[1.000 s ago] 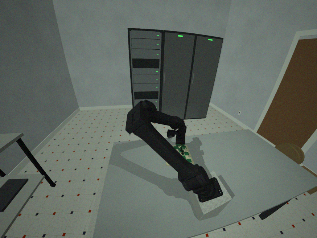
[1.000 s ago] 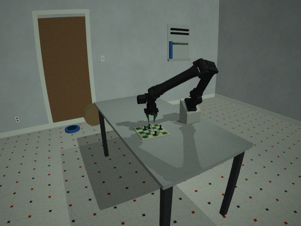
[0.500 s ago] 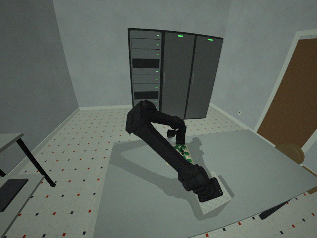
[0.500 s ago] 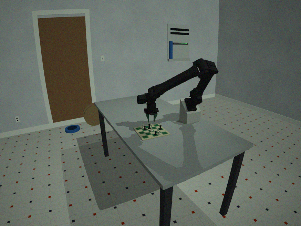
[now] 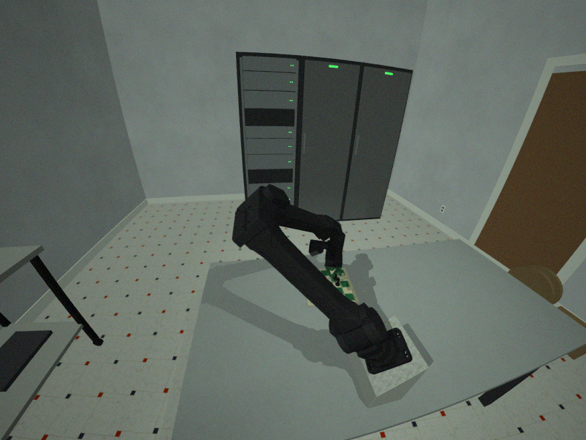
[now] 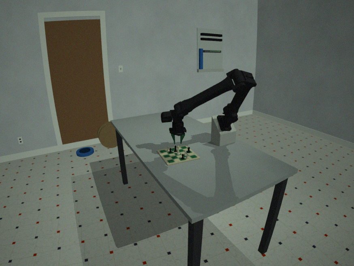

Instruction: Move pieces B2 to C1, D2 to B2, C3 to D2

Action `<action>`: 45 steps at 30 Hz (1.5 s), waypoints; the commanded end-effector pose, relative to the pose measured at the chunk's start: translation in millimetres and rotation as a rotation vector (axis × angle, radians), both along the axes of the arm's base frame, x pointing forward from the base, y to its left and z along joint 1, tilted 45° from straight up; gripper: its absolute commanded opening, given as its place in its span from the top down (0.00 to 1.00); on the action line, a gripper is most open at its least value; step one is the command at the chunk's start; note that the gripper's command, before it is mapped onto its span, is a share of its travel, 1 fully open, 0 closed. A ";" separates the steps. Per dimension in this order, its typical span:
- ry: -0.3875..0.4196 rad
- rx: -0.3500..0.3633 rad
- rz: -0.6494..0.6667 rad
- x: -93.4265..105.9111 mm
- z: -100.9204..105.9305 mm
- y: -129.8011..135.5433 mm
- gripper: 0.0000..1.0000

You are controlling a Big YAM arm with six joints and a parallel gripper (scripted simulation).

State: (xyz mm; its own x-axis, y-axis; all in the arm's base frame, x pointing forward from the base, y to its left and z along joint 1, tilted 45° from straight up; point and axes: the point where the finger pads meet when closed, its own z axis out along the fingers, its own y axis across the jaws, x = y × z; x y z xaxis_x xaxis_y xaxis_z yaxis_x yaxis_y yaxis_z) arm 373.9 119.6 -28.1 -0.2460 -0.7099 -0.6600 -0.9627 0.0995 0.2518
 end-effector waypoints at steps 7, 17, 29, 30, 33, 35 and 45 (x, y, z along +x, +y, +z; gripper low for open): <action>0.007 0.004 0.003 -3.0 -19.0 20.2 0.61; 0.009 0.003 0.003 -6.3 -31.0 31.6 0.61; -0.005 0.004 0.003 -0.8 -29.6 33.8 0.61; -0.005 0.004 0.003 -0.8 -29.6 33.8 0.61; -0.005 0.004 0.003 -0.8 -29.6 33.8 0.61; -0.005 0.004 0.003 -0.8 -29.6 33.8 0.61; -0.005 0.004 0.004 -0.8 -29.6 33.8 0.61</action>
State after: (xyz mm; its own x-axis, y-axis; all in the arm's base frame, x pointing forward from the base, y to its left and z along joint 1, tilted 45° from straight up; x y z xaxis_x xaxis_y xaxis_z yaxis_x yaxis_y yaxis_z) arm 369.1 147.1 -57.1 -0.2488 -0.7103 -0.6584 -0.9616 0.1001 0.2555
